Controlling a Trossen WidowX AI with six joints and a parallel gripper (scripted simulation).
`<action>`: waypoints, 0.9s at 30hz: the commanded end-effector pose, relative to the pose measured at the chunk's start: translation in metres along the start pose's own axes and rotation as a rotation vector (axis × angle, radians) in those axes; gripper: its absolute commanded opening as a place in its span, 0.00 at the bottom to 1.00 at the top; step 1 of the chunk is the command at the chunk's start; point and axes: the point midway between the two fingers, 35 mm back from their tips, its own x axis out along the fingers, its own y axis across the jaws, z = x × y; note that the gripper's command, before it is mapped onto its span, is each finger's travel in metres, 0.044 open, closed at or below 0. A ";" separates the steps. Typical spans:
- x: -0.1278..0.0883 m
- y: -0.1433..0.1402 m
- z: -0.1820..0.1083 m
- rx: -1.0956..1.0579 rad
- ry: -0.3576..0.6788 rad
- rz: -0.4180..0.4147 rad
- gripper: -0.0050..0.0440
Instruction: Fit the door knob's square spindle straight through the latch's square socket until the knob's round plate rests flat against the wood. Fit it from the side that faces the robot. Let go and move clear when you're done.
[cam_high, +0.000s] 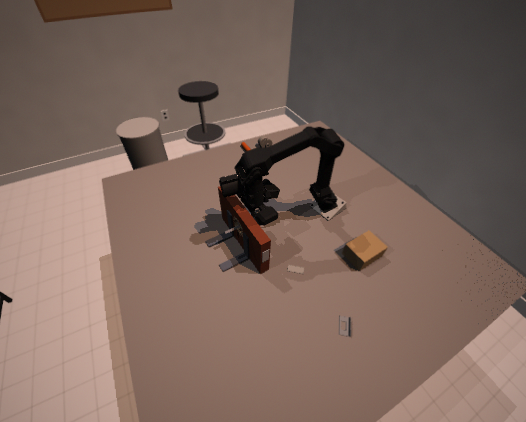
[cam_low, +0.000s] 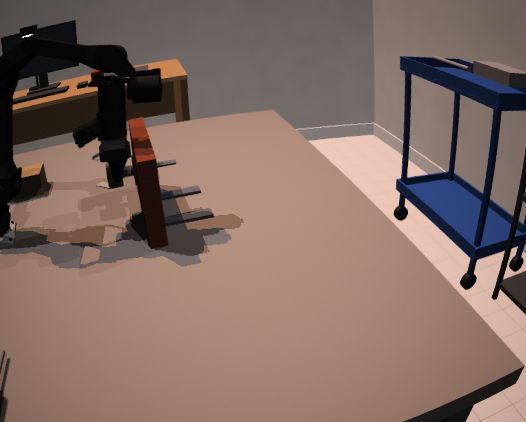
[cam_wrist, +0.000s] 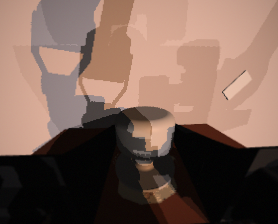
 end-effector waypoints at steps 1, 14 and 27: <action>-0.003 -0.001 -0.004 0.001 0.012 -0.002 0.10; 0.000 0.000 -0.002 0.000 -0.001 0.000 0.40; 0.000 0.000 -0.002 0.000 -0.001 0.000 0.93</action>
